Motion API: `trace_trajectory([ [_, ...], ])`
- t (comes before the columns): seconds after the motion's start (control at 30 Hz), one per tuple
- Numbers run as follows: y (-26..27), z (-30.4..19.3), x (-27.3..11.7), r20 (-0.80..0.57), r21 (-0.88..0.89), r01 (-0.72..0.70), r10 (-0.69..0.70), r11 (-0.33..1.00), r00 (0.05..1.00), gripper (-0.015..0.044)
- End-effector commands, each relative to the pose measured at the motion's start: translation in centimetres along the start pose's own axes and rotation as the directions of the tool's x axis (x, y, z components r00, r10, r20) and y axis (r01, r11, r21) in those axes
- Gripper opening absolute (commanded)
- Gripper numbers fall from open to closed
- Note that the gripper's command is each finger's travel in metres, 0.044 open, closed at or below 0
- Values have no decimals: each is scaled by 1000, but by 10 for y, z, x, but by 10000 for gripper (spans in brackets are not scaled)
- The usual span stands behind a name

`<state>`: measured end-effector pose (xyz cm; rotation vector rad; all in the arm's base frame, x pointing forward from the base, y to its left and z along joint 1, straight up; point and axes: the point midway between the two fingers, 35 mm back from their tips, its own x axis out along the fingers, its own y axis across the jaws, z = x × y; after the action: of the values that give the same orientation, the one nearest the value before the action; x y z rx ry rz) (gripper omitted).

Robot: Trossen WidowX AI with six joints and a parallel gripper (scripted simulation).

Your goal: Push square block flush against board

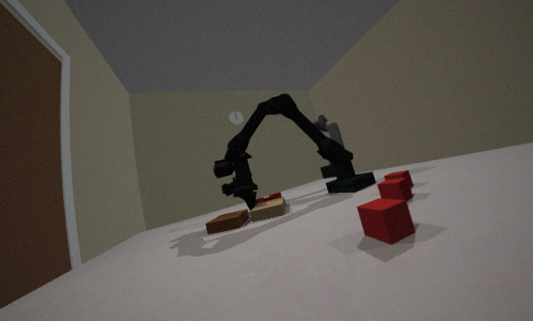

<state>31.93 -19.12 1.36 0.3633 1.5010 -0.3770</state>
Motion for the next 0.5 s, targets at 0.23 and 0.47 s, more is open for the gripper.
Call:
trace_trajectory([
  [0.23,0,18,-1,4,0,1,-1,1000,1000,0],
  [0.47,0,29,0,5,0,1,-1,1000,1000,0],
])
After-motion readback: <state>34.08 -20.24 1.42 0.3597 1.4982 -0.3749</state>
